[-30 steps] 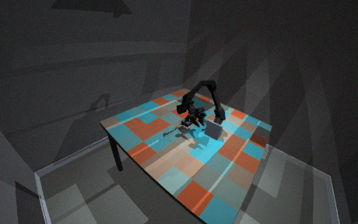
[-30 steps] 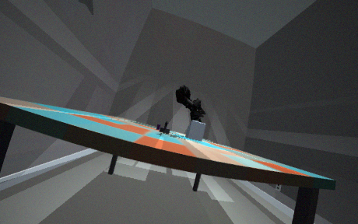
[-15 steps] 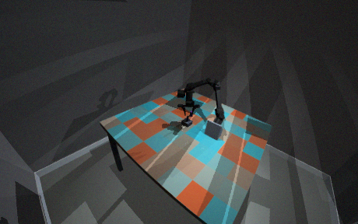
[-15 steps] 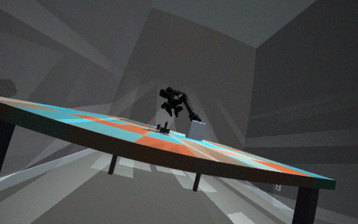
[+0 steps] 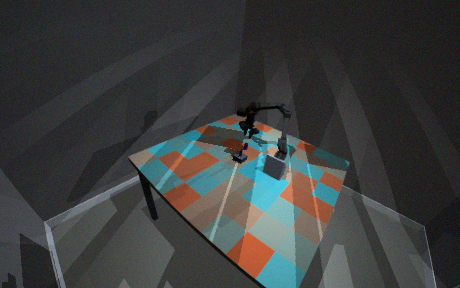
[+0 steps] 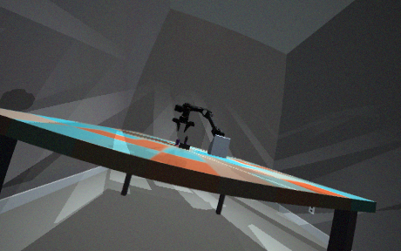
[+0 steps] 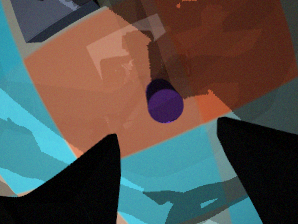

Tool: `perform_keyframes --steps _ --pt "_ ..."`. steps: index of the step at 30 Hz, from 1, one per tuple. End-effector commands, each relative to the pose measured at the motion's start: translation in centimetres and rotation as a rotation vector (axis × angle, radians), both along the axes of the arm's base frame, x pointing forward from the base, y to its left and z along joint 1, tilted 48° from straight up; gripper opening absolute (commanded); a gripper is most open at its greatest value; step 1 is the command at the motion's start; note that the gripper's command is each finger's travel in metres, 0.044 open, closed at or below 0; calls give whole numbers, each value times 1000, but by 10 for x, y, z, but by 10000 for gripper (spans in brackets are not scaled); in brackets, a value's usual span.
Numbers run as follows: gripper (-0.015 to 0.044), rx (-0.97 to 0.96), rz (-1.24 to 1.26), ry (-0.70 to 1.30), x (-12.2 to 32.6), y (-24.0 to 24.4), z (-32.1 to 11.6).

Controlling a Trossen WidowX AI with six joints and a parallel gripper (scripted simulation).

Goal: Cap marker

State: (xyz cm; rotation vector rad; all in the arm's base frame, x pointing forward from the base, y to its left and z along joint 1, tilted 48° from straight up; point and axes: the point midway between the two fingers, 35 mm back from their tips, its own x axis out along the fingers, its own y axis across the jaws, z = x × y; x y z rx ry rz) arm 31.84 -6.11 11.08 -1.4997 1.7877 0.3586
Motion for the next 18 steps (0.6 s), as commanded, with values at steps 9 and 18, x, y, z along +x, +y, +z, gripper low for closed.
perform_keyframes --steps 9,18 --pt "253 -35 -26 -41 1 -31 -13" --pt "253 -36 -26 -42 2 -44 -25"
